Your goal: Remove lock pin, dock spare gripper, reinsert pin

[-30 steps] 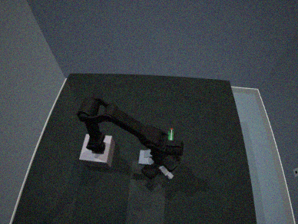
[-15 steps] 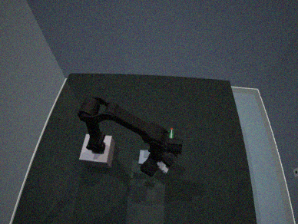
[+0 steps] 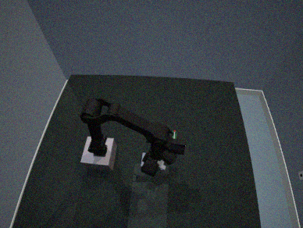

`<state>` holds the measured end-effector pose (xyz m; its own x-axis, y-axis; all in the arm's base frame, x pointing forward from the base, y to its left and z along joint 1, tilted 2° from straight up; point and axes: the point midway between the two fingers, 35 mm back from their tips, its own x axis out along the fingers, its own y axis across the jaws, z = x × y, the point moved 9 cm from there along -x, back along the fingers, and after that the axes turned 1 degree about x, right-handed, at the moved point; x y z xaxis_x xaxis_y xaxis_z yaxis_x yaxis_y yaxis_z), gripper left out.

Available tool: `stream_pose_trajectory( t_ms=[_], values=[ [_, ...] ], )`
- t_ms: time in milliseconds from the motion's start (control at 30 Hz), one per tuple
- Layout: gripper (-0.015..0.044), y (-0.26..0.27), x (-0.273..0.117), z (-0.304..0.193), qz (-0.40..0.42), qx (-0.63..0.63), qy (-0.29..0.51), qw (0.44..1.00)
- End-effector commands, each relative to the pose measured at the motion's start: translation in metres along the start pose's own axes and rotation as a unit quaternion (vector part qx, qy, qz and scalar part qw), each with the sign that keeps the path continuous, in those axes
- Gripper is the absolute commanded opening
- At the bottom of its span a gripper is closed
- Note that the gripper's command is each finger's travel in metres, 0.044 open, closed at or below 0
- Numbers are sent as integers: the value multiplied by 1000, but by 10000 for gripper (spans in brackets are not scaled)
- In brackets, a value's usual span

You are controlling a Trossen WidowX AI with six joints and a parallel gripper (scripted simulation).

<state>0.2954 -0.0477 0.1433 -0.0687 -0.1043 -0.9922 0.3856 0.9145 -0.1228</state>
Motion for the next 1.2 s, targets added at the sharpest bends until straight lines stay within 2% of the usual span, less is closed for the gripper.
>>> stream_pose_trajectory(
  t_ms=[0,900,1167],
  values=[
    [0,2,-7,-3,5,-26,19,999],
    [0,13,-38,-37,37,-165,176,970],
    [0,18,-32,-33,39,-169,178,969]
  ],
)
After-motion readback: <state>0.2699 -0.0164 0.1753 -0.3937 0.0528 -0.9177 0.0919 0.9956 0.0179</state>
